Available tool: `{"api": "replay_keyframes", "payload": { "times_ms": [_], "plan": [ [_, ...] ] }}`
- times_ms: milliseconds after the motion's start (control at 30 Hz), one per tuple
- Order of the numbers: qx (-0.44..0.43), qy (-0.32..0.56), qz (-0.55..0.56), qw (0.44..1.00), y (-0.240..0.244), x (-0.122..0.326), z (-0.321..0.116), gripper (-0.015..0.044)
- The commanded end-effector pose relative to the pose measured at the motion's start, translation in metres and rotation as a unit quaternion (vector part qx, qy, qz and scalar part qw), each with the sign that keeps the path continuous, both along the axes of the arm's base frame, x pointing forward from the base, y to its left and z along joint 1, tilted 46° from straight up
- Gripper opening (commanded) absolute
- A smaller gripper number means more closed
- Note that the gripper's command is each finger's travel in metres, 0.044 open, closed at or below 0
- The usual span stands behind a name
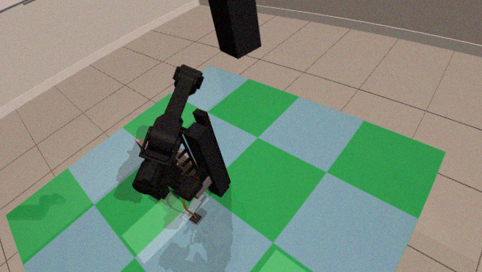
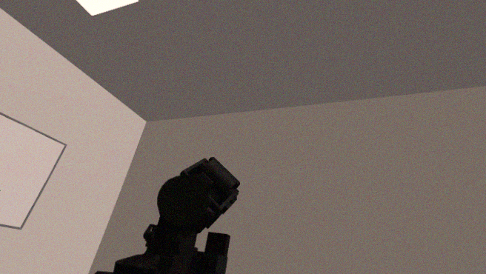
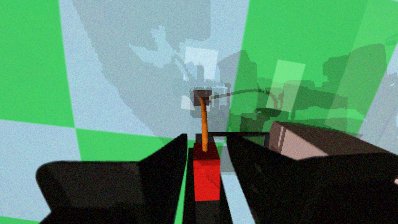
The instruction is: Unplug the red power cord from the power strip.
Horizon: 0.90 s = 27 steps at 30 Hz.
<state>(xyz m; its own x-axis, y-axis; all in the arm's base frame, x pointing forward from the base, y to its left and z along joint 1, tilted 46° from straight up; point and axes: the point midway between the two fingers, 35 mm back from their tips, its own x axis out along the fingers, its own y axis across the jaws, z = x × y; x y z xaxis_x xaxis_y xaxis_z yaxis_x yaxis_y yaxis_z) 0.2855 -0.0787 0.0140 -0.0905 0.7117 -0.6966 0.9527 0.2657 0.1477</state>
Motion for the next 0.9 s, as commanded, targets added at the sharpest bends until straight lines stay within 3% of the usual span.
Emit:
{"api": "replay_keyframes", "payload": {
  "times_ms": [0, 867],
  "plan": [
    [-0.001, -0.001, 0.002, 1.000, -0.001, 0.000, 0.002, 0.0160],
    [0.000, -0.001, 0.002, 1.000, 0.024, -0.014, 0.029, 0.0160]
  ]
}}
